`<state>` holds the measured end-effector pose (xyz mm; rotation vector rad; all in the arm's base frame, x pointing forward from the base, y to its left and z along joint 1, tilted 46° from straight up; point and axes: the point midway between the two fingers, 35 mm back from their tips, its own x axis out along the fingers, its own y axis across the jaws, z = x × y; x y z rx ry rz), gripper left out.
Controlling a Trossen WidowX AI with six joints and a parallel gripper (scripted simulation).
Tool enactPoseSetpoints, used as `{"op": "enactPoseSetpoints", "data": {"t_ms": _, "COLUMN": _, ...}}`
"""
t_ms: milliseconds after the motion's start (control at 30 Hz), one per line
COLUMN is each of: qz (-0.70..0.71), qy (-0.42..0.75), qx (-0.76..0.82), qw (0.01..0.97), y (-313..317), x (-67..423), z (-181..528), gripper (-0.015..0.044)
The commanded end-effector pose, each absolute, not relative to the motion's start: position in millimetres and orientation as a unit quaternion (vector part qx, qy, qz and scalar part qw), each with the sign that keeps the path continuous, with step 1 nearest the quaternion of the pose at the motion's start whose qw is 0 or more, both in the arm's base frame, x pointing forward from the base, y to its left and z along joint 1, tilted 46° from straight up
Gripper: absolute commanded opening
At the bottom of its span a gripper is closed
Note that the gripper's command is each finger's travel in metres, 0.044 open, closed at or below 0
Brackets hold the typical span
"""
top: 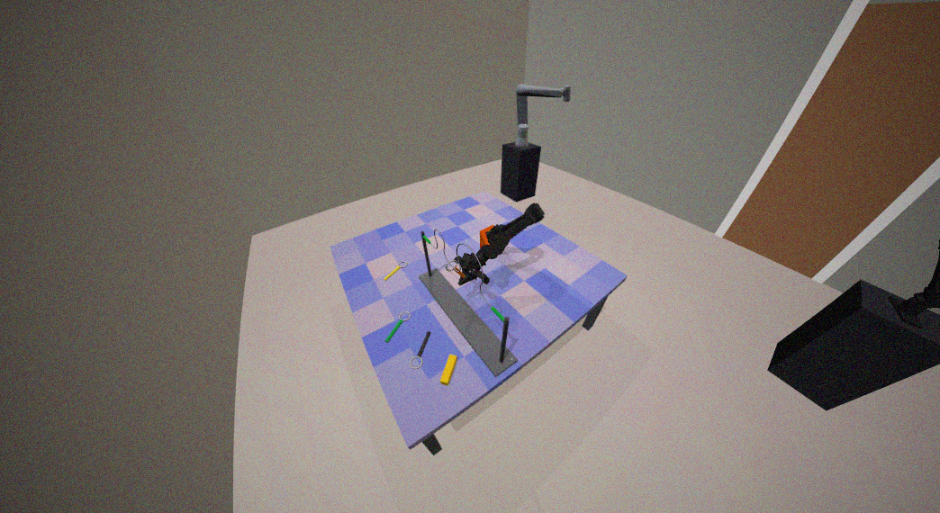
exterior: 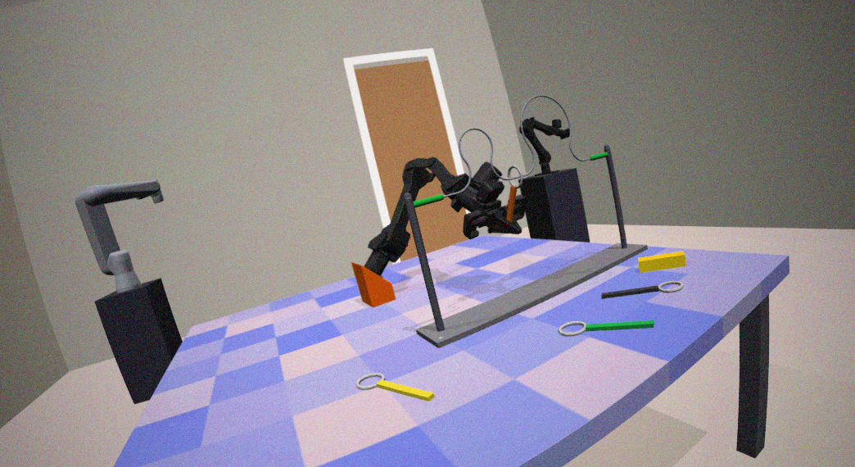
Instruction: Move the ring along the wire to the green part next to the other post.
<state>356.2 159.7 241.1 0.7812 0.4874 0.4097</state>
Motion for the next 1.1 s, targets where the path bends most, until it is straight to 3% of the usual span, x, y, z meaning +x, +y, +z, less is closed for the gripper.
{"op": "enactPoseSetpoints", "data": {"t_ms": 0, "qz": 0.194, "qy": 0.237, "qx": 0.362, "qw": 0.88, "y": 154.5, "x": 355.5, "z": 232.4, "gripper": -0.015}}
{"op": "enactPoseSetpoints", "data": {"t_ms": 1067, "qz": 0.137, "qy": 0.257, "qx": 0.115, "qw": 0.95, "y": 79.9, "x": 362.9, "z": 188.1, "gripper": -0.015}}
